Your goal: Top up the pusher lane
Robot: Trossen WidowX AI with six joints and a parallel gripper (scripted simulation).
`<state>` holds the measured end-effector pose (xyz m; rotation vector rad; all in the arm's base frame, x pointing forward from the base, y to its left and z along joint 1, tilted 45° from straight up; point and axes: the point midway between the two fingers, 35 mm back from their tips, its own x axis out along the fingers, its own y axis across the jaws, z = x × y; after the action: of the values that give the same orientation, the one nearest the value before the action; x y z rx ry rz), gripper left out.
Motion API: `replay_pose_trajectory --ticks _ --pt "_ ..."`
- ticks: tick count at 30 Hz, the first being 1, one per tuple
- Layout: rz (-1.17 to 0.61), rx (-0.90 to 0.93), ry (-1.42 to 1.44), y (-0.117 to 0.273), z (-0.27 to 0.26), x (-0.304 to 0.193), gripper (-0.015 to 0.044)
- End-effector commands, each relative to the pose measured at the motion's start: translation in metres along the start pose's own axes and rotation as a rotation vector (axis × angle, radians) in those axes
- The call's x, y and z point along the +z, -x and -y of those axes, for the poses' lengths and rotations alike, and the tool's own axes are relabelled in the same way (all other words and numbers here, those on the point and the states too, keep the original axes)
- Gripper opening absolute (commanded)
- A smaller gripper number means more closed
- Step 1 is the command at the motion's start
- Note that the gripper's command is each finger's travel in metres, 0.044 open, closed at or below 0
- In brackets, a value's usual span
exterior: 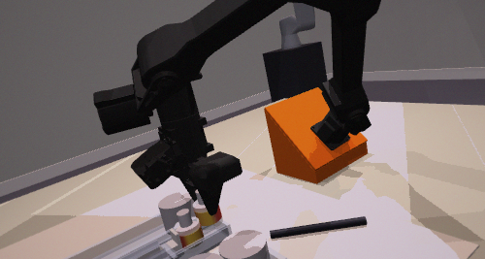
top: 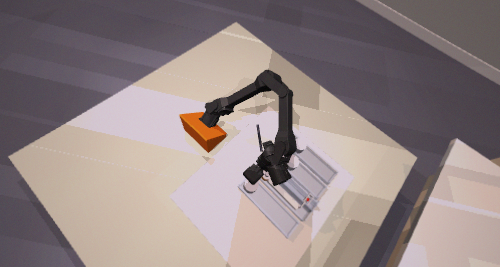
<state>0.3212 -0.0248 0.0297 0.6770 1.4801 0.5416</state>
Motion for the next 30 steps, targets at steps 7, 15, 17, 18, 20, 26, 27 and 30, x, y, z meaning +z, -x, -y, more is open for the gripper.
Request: replay_pose_trajectory --ticks 7,15,17,18,20,26,27,30 --pt "0.026 0.004 0.016 0.005 -0.0032 0.0119 0.0" --pt "0.026 0.004 0.016 0.004 -0.0032 0.012 0.0" --pt "0.026 0.004 0.016 0.004 -0.0032 0.012 0.0" --pt "0.026 0.004 0.016 0.004 -0.0032 0.012 0.0" --pt "0.026 0.004 0.016 0.004 -0.0032 0.012 0.0" --pt "0.026 0.004 0.016 0.004 -0.0032 0.012 0.0" --pt "0.026 0.004 0.016 0.004 -0.0032 0.012 0.0" --pt "0.026 0.004 0.016 0.0038 -0.0032 0.012 0.0"
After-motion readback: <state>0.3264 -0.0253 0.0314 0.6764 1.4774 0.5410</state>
